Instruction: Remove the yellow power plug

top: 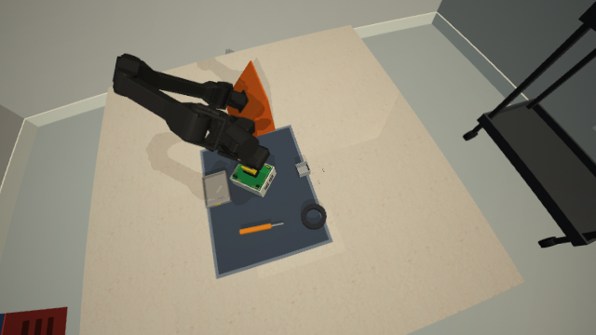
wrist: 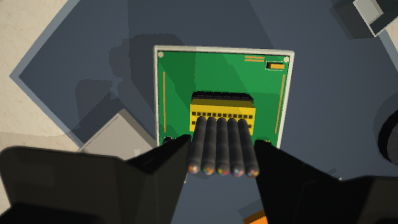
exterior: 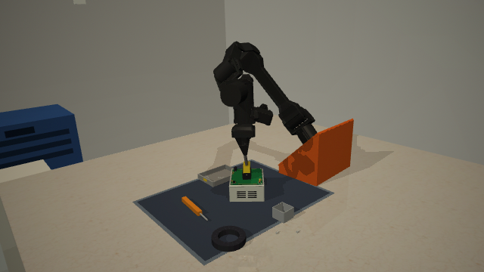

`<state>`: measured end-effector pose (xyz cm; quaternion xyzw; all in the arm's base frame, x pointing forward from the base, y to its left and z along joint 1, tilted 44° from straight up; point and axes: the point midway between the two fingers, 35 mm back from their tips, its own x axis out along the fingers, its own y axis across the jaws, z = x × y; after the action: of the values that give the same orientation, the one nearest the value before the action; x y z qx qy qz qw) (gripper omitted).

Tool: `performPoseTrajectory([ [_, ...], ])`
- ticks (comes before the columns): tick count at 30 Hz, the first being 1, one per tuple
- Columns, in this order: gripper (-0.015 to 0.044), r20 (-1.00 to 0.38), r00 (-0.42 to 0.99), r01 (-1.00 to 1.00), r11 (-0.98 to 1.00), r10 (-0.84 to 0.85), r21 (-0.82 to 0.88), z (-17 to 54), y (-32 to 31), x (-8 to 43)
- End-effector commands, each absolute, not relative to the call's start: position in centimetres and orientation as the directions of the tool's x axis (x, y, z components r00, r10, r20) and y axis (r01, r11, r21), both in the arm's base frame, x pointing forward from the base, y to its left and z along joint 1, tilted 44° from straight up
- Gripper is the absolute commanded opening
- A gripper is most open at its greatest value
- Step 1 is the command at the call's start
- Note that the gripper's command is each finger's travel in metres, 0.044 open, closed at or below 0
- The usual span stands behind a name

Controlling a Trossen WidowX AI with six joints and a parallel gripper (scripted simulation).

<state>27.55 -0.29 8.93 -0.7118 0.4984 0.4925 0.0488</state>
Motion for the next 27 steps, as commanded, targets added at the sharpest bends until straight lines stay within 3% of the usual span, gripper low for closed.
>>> performPoseTrajectory([
  [1,0.0,-0.723,-0.012,-0.747,-0.475,-0.691,0.466,9.8,1.1,27.8],
  [19,0.0,-0.722,-0.012,-0.747,-0.474,-0.691,0.466,8.4,-0.3,27.8],
  [27,0.021,-0.722,-0.012,-0.747,-0.474,-0.691,0.466,8.4,-0.3,27.8],
])
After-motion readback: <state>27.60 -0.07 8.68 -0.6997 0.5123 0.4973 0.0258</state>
